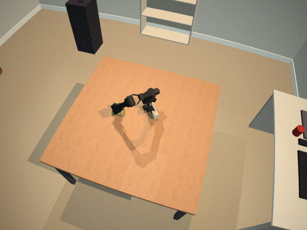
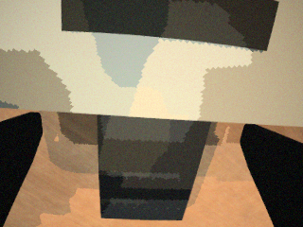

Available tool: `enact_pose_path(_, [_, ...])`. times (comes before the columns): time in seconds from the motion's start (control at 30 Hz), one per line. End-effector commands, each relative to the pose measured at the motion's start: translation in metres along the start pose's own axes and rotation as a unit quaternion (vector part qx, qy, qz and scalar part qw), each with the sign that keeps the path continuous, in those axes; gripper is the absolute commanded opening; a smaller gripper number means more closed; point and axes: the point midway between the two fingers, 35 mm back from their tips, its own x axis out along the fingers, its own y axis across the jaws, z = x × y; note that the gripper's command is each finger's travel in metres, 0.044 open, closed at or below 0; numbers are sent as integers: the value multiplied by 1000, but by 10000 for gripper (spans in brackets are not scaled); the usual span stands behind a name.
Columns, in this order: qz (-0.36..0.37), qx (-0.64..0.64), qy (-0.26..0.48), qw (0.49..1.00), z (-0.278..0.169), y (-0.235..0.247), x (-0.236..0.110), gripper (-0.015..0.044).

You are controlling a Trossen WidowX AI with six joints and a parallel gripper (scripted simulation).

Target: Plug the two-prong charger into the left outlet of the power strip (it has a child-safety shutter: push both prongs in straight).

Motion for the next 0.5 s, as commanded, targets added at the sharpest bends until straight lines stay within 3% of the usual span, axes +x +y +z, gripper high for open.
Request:
enact_pose_path(0.0, [-1, 2, -5, 1000, -1, -1, -2, 440])
enact_pose_path(0.47, [-1, 4, -10, 1000, -5, 0, -1, 440])
